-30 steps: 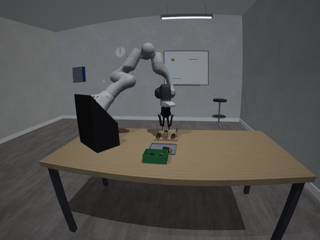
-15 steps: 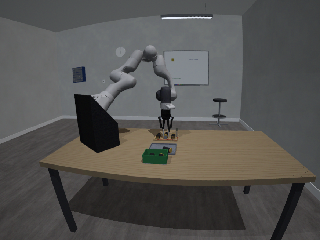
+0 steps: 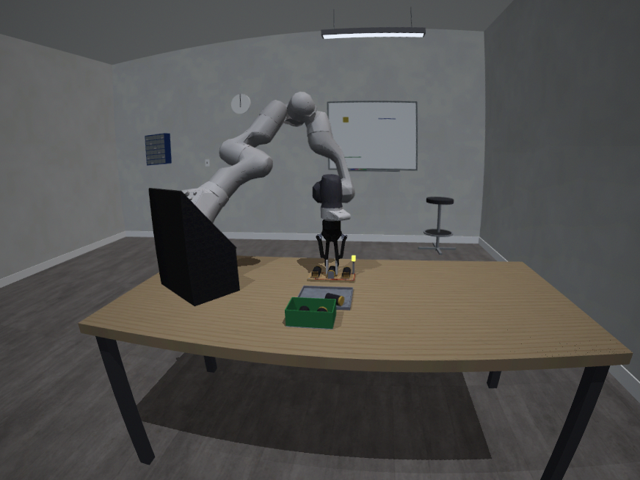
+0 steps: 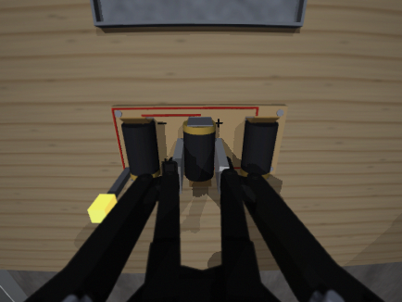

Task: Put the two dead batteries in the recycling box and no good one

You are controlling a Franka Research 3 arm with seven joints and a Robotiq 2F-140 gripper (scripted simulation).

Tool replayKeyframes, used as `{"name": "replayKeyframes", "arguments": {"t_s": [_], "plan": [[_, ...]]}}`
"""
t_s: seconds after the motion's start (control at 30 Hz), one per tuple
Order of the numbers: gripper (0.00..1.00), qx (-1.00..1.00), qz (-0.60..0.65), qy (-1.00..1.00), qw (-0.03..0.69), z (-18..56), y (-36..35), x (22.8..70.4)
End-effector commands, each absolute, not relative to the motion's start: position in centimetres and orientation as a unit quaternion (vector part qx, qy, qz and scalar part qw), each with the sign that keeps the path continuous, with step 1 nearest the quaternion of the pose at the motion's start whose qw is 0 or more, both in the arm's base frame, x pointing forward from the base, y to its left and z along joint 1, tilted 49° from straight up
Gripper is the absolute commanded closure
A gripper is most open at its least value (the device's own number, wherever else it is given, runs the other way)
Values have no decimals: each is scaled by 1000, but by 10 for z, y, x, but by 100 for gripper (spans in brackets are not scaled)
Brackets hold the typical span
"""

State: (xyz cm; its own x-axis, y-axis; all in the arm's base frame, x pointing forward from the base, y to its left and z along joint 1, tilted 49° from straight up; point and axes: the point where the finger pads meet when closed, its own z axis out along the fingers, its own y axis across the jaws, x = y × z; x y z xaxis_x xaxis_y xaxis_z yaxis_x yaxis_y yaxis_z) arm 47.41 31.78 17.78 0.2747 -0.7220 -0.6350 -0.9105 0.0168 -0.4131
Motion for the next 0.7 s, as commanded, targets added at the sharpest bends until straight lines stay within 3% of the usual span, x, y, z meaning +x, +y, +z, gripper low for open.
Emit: {"name": "replayKeyframes", "arguments": {"t_s": [0.0,0.1,0.13,0.67], "plan": [[84,-694,116,586,401,178,318,475],[84,-694,116,586,401,178,318,475],[71,-694,116,586,401,178,318,475],[71,-694,116,586,401,178,318,475]]}}
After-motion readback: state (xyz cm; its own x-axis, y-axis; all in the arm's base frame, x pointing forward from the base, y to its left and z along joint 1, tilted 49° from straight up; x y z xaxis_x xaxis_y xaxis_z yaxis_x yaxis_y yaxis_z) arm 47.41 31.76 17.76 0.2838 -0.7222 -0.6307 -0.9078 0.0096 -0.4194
